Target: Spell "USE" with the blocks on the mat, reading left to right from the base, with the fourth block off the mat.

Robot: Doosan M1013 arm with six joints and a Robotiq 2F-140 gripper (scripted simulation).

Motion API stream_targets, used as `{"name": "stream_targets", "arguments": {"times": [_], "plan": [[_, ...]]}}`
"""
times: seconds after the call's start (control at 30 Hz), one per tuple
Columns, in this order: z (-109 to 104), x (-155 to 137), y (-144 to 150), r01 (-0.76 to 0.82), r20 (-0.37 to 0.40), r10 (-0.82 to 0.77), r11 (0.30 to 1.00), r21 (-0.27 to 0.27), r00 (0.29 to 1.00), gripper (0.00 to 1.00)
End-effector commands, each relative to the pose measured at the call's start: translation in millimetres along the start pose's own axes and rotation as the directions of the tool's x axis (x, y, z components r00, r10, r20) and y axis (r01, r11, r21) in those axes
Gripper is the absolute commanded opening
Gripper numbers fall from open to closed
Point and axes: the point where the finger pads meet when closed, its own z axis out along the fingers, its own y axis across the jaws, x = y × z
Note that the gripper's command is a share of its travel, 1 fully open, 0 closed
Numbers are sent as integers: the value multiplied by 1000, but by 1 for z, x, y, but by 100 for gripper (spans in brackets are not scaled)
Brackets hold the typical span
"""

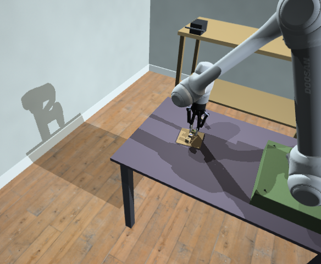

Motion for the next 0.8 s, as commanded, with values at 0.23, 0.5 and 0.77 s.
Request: {"name": "stream_targets", "arguments": {"times": [0.23,0.5,0.77], "plan": [[0,0,0,0,0,0,1000,0,1000,25],[0,0,0,0,0,0,1000,0,1000,25],[-18,0,0,0,0,0,1000,0,1000,25]]}}
